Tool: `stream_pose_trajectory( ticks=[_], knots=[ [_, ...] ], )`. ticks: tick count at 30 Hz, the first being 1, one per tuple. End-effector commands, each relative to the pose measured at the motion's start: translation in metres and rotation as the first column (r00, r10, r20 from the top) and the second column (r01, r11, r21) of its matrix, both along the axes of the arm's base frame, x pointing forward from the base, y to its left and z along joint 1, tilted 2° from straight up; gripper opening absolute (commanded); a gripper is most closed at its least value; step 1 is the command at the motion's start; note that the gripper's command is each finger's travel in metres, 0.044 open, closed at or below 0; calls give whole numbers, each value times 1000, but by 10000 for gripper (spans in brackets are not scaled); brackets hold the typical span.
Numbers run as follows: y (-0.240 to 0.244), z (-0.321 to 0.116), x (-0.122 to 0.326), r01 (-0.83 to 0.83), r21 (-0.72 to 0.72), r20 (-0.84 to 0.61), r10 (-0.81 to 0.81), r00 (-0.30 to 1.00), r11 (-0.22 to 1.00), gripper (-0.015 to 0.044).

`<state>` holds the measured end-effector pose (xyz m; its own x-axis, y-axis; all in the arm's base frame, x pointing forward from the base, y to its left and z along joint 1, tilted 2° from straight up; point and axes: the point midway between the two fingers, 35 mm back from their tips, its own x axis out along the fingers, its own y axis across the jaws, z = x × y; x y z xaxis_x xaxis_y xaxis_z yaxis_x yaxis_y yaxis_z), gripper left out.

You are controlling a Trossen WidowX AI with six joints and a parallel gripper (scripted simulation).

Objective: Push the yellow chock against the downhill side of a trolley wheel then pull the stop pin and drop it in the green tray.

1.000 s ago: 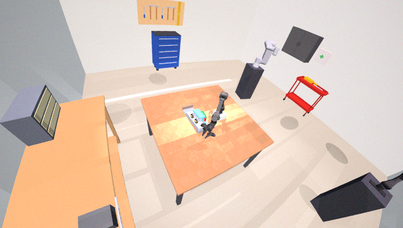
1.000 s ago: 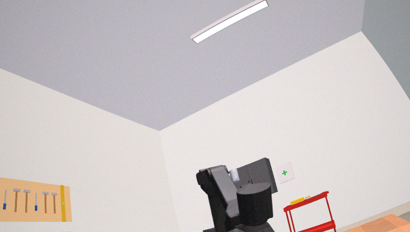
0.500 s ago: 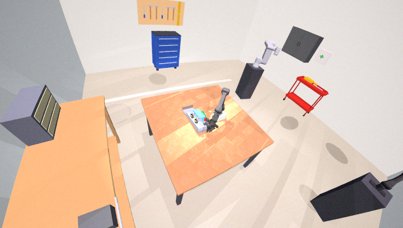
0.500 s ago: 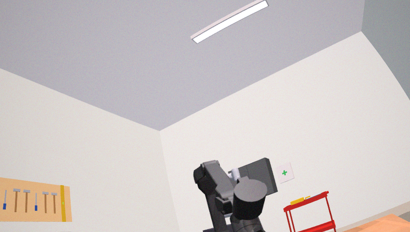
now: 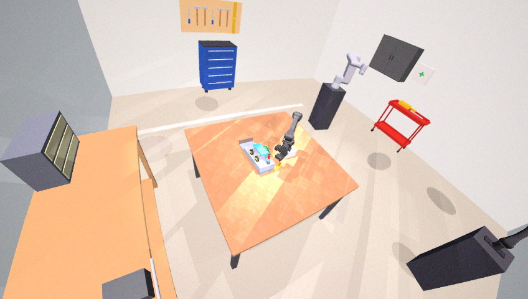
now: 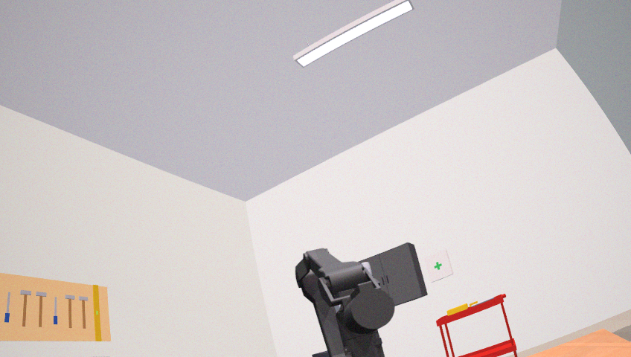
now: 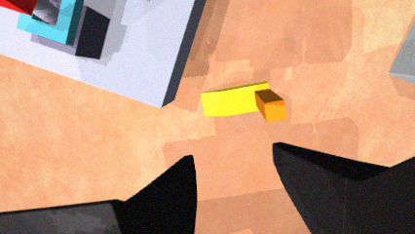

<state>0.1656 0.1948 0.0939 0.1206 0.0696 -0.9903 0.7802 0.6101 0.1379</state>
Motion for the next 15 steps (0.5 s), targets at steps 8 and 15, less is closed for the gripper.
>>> stream_pose_trajectory(
  ticks=[8, 15],
  knots=[
    [-22, 1, -20, -59, -68, -74, 54, 996, 996, 190],
    [-21, -24, -18, -59, -68, -74, 54, 996, 996, 190]
  ],
)
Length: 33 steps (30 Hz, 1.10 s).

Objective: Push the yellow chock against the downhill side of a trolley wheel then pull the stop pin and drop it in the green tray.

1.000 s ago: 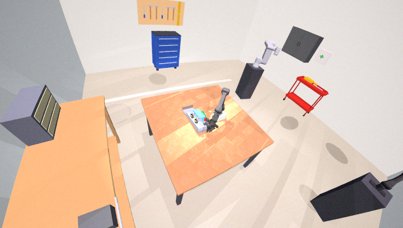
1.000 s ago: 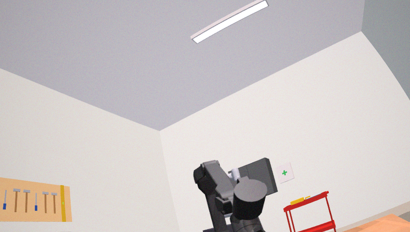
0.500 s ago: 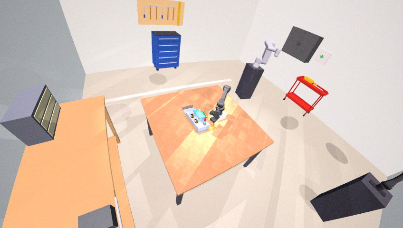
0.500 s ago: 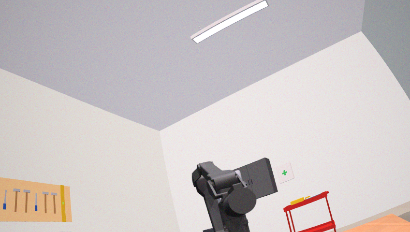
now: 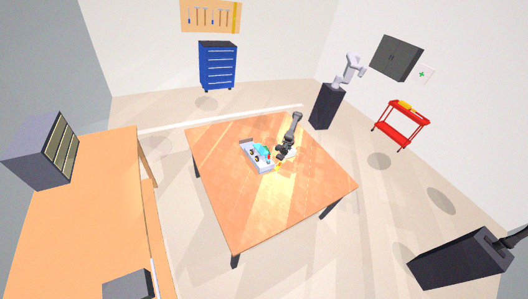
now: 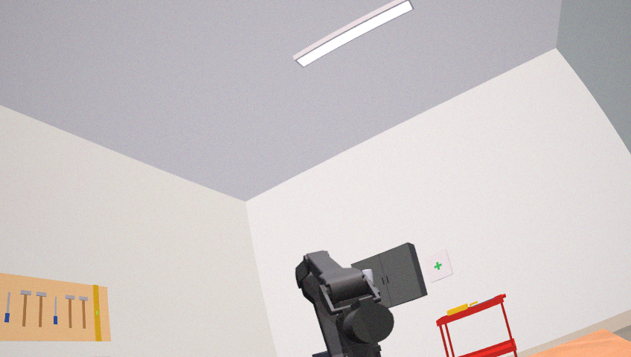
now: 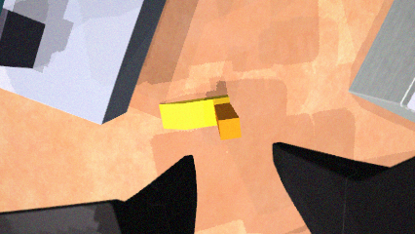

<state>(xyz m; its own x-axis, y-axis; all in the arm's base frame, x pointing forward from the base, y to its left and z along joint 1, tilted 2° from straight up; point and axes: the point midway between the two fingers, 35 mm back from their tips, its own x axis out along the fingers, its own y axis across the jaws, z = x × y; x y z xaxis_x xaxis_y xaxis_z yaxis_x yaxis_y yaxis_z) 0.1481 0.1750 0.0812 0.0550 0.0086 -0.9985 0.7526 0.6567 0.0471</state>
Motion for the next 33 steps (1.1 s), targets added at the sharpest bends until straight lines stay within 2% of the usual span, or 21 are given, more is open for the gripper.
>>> stream_pose_trajectory(
  ticks=[1, 33],
  knots=[
    [-1, -14, -1, -4, -4, -8, 4, 1000, 1000, 190],
    [-2, -59, 0, -4, -4, -8, 4, 1000, 1000, 190]
  ],
)
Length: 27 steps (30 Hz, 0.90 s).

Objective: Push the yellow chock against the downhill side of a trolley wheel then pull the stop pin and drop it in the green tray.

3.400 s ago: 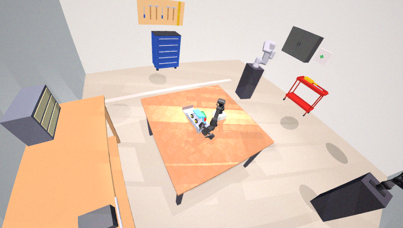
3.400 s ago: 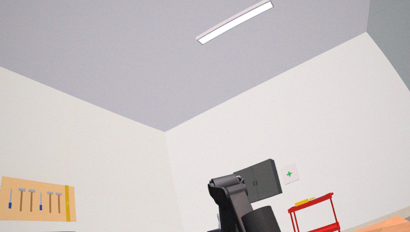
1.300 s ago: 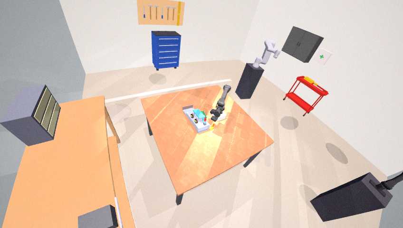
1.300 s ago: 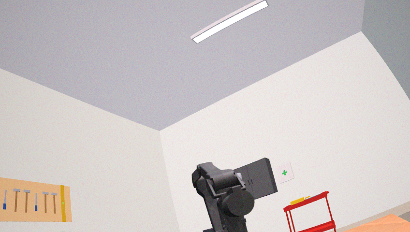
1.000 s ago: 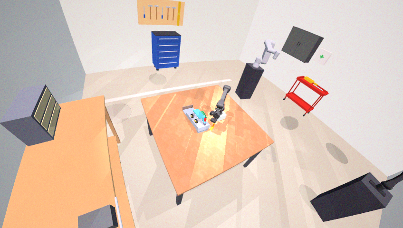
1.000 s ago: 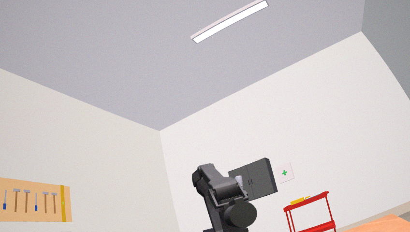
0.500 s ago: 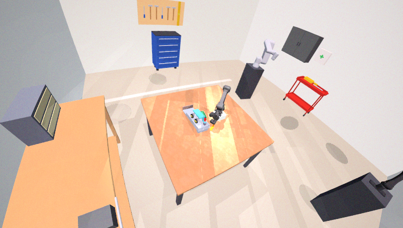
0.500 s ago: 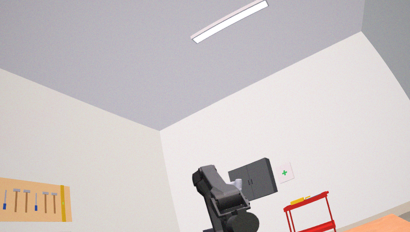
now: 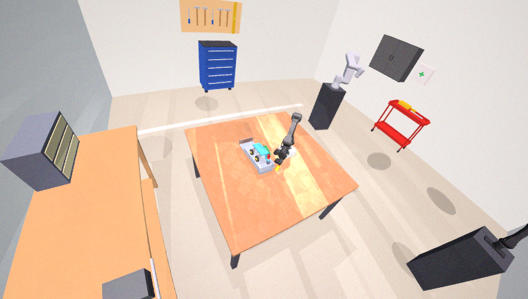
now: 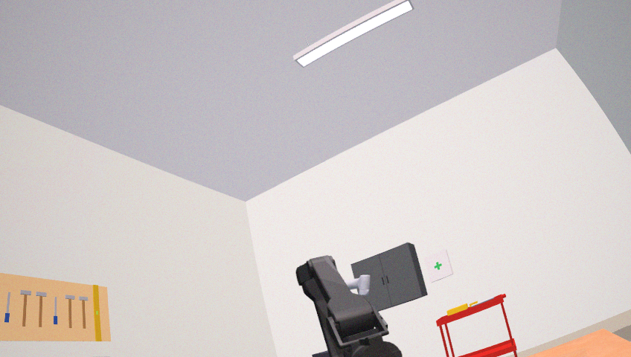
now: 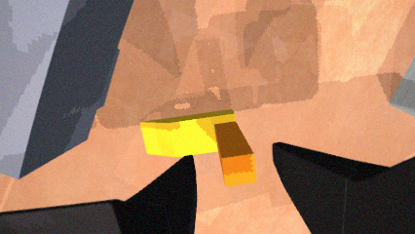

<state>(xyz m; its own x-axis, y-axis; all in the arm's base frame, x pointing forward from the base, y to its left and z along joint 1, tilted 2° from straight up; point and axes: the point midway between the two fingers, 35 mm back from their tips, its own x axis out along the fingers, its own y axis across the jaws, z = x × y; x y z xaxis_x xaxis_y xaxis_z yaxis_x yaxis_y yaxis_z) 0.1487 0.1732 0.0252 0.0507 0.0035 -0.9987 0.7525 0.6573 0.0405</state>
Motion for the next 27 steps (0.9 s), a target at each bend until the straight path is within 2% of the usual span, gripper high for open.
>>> stream_pose_trajectory(
  ticks=[1, 20, 25, 27],
  knots=[
    [0, -3, -1, -4, 1, -4, 4, 1000, 1000, 190],
    [0, -28, 0, -4, 0, -4, 4, 1000, 1000, 190],
    [0, -25, 1, 0, 0, 0, 0, 1000, 1000, 59],
    [0, -25, 1, 0, 0, 0, 0, 1000, 1000, 45]
  ],
)
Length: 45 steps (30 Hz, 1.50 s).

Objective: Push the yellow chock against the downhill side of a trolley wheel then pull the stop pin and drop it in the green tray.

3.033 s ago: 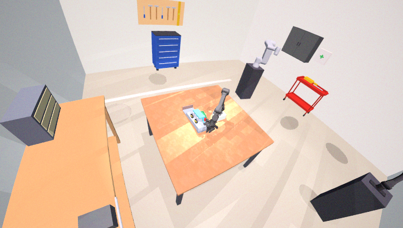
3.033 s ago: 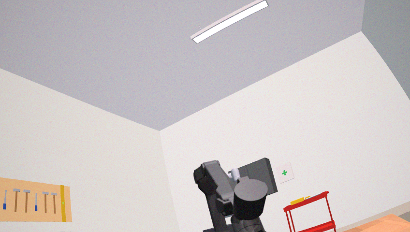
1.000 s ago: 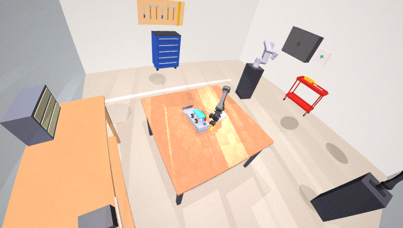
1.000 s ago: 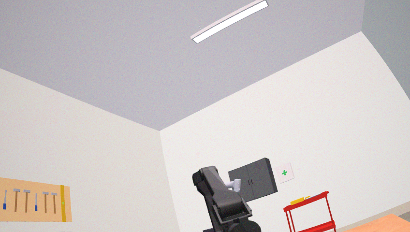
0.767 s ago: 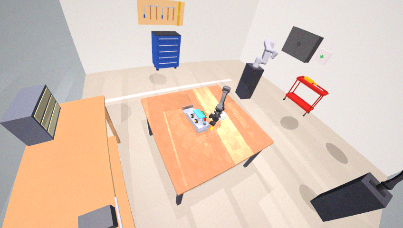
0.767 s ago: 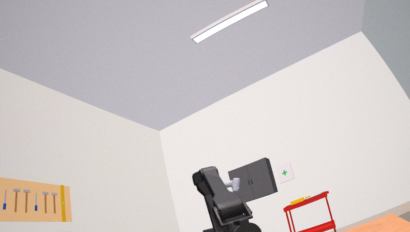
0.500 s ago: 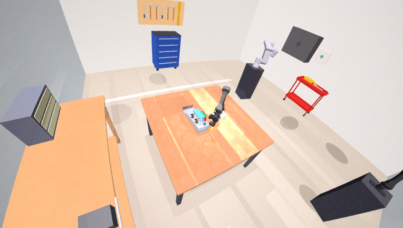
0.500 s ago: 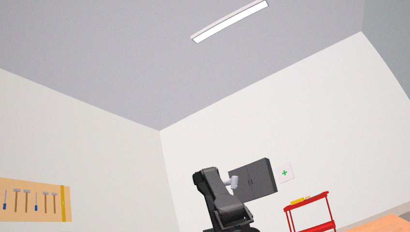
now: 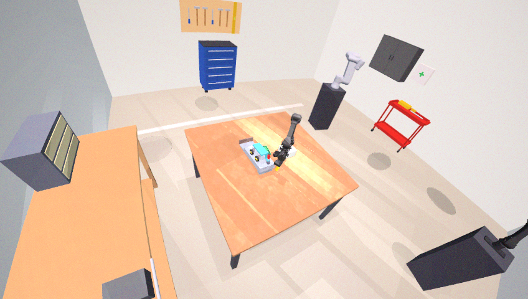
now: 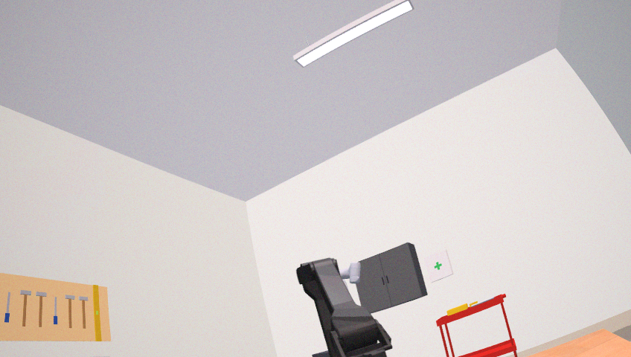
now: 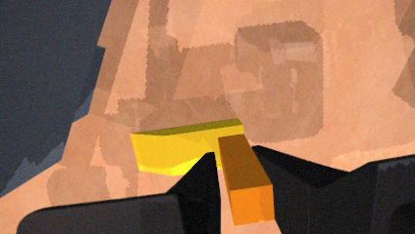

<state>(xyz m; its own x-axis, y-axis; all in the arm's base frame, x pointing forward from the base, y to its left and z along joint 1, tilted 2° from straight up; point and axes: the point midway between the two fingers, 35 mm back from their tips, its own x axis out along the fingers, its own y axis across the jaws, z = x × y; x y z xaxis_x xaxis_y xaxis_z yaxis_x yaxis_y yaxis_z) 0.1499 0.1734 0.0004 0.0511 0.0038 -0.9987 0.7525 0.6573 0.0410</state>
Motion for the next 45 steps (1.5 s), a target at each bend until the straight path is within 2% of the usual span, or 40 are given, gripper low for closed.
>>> stream_pose_trajectory(
  ticks=[1, 6, 45],
  knots=[
    [0, 0, 0, 0, 0, 0, 0, 1000, 1000, 39],
    [0, 1, 0, 0, 0, 0, 0, 1000, 1000, 0],
    [-1, 136, -6, -3, 1, -4, 3, 1000, 1000, 0]
  ],
)
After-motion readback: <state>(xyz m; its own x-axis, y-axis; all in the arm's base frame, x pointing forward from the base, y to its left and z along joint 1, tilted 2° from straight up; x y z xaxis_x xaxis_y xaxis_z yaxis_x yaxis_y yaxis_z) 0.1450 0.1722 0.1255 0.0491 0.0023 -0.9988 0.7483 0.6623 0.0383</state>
